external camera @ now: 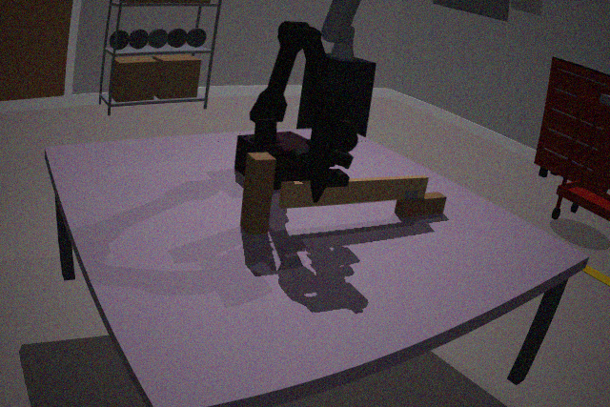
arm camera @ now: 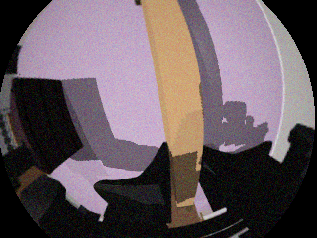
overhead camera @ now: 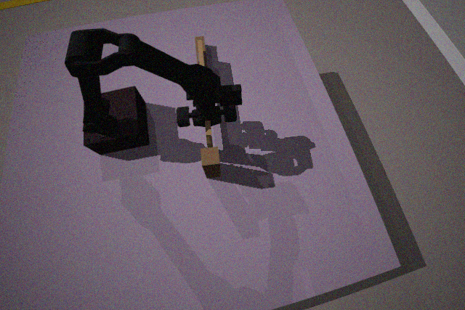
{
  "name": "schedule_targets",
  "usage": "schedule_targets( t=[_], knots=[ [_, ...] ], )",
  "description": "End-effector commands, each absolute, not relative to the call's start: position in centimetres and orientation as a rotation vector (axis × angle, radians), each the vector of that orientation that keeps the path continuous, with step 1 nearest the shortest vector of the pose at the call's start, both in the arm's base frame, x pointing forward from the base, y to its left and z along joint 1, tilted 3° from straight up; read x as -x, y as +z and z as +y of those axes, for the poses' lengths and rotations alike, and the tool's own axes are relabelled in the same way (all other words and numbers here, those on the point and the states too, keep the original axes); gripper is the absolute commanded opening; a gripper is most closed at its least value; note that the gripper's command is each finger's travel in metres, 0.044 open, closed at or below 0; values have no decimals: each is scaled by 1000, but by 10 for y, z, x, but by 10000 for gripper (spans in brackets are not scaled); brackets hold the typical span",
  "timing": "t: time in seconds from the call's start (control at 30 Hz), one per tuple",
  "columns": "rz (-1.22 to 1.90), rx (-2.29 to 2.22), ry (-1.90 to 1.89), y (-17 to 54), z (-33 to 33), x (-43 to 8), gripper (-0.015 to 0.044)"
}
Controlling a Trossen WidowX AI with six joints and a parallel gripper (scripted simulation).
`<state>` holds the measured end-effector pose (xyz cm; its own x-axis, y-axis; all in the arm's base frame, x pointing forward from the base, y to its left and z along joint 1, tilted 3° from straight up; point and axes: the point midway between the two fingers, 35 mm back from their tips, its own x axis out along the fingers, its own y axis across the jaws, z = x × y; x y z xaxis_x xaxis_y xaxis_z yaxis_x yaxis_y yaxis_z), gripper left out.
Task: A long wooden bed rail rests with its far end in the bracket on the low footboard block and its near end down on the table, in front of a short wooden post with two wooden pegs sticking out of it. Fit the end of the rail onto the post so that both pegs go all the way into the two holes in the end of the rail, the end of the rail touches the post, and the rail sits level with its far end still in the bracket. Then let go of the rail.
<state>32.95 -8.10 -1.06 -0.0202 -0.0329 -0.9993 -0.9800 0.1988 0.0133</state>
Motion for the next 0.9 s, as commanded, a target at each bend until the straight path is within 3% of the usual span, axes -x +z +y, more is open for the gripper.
schedule_targets(
  t=[0.0, 0.87],
  knots=[
    [1324, 1081, 1047, -8, -81, -331, 0],
    [1325, 1081, 1047, -10, -86, -329, 0]
  ],
)
